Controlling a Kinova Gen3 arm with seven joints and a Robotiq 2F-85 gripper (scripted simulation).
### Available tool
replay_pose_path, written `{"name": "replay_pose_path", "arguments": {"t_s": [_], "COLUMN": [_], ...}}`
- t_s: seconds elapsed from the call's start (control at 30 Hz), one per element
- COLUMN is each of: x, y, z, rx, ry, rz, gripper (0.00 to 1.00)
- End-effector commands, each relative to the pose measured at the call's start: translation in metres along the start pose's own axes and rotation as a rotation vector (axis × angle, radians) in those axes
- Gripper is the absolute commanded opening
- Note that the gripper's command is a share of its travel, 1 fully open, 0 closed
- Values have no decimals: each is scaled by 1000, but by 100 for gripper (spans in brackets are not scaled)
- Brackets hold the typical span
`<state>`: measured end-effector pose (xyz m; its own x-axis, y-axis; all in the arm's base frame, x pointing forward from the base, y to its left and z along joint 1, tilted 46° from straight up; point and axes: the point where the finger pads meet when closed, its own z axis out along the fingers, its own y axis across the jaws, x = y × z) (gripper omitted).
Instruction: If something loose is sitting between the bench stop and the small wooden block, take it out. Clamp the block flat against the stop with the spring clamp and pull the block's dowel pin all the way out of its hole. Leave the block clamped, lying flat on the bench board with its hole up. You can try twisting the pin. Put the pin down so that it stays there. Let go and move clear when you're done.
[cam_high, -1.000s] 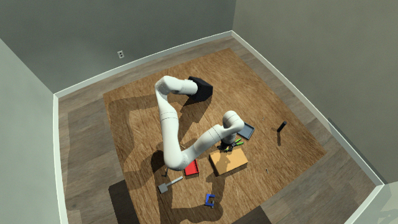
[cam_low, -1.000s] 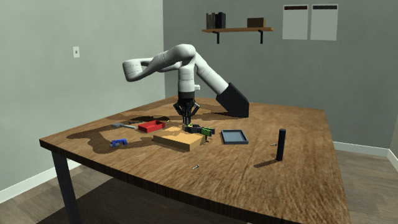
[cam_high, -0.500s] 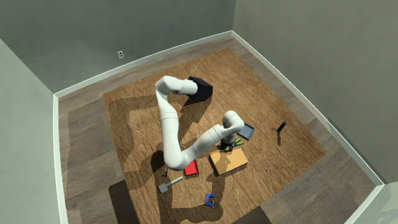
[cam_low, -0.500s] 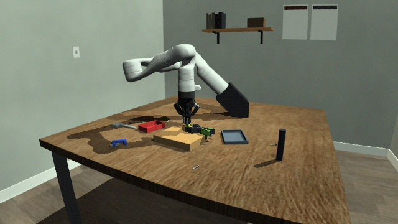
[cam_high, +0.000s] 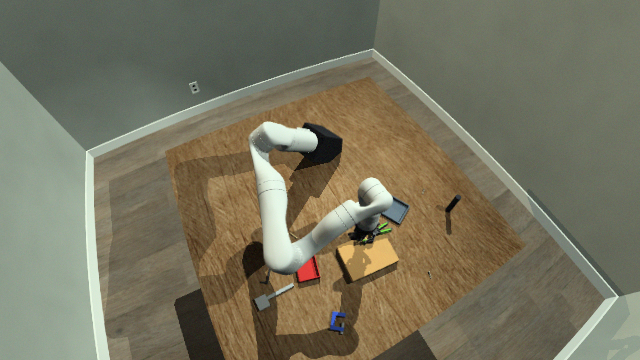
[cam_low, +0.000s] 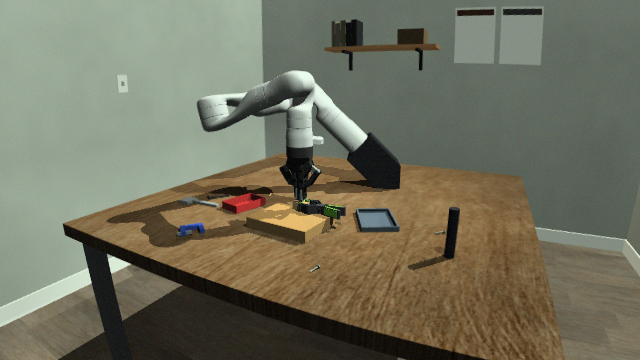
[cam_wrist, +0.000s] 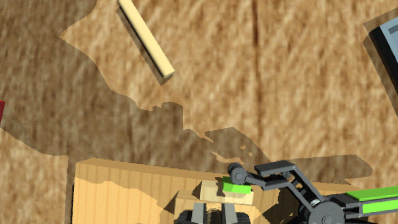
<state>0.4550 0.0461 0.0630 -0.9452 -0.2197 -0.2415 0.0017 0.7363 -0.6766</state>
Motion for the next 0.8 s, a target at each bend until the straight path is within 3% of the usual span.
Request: {"name": "replay_pose_path", "arguments": {"t_s": [0.0,0.77], "x": [-1,-1], "y": [0,0], "z": [-1,-1], "rx": [-1,-1], "ry": [-2,-2], "rz": [16,129], "gripper": [10,10]}}
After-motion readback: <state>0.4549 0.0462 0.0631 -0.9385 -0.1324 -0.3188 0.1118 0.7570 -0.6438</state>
